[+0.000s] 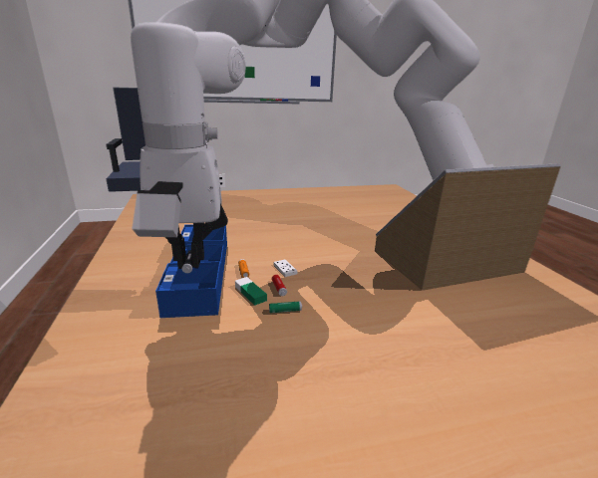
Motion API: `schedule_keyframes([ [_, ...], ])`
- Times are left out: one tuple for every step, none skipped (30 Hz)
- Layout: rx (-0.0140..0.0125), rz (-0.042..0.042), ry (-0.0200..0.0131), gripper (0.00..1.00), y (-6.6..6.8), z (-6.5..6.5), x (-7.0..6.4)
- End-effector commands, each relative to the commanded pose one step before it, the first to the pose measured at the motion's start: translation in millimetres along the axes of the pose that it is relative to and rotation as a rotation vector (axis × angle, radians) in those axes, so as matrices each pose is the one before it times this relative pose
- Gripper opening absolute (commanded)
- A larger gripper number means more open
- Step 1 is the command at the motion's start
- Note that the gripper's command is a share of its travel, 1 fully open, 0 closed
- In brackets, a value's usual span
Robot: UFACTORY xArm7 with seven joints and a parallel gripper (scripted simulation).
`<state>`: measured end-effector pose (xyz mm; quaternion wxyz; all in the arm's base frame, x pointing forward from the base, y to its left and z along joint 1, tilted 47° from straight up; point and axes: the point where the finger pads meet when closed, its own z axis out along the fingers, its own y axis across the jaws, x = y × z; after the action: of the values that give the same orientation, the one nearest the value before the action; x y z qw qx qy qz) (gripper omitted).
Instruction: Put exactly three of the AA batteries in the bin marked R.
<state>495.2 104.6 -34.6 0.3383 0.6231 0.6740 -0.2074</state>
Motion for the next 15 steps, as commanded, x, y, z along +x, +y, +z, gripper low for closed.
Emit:
schedule_keyframes([
  [-0.00279, -0.00048, 0.00238, 0.00, 1.35, -2.28, 1.04],
  [0.00002, 0.00000, -0.00002, 0.00, -0.54, 0.00, -0.63],
  [-0.00001, 0.00000, 0.00000, 0.00, -0.65, -0.01, -0.71],
  [0.00000, 0.00000, -0.00001, 0.00, -0.62, 0.00, -0.66],
  [0.00000, 0.00000, -0.00001, 0.00, -0.60, 0.00, -0.64],
  [0.00000, 0.00000, -0.00001, 0.00, -0.58, 0.00, -0.61],
  [0.00000, 0.00000, -0.00001, 0.00, -0.54, 0.00, -0.57],
  [0.00000, 0.00000, 0.00000, 0.00, 0.00, 2.00, -0.01],
  [0.00000, 0.00000, 0.00000, 0.00, 0.00, 2.00, -0.01],
  [0.00000, 0.00000, 0.00000, 0.00, 0.00, 2.00, -0.01],
  [0.00000, 0.00000, 0.00000, 0.00, 0.00, 2.00, -0.01],
  [0.00000, 0.00000, 0.00000, 0.00, 0.00, 2.00, -0.01],
  [0.00000, 0.00000, 0.00000, 0.00, 0.00, 2.00, -0.01],
  [0.00000, 0.00000, 0.00000, 0.00, 0.00, 2.00, -0.01],
  [0.00000, 0.00000, 0.00000, 0.00, 0.00, 2.00, -0.01],
])
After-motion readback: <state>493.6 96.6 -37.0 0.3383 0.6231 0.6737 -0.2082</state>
